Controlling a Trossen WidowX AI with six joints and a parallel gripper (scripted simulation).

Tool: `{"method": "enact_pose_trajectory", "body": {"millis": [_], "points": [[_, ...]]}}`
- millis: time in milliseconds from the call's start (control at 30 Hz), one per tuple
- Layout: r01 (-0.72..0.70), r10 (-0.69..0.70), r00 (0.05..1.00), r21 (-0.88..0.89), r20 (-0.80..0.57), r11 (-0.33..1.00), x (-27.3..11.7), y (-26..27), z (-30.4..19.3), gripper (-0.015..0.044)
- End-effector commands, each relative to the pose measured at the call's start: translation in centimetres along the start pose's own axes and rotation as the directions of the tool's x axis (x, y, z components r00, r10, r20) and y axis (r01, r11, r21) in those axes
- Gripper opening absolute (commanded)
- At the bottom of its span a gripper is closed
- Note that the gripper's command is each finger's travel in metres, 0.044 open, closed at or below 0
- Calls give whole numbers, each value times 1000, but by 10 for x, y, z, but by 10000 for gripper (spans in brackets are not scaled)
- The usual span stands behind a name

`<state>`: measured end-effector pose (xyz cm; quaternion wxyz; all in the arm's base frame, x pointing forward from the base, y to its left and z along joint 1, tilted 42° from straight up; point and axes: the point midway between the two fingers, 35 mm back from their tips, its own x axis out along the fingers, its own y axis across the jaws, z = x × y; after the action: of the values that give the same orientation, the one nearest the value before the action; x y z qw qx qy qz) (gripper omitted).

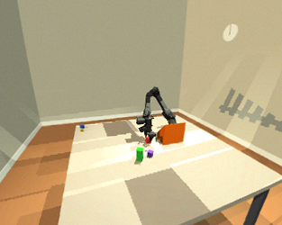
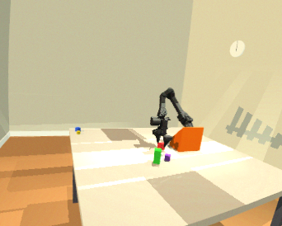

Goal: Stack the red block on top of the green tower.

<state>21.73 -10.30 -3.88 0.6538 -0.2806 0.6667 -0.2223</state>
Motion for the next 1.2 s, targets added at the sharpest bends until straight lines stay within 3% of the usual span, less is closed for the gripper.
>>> {"method": "enact_pose_trajectory", "body": {"millis": [0,733,1033,1167], "points": [[5,-5,1000,-11,-8,1000,6,0,-4,440],[8,-8,1000,-11,-8,1000,19,0,-5,440],[8,-8,1000,-11,-8,1000,19,0,-5,204],[8,-8,1000,-11,-8,1000,19,0,-5,177]]}}
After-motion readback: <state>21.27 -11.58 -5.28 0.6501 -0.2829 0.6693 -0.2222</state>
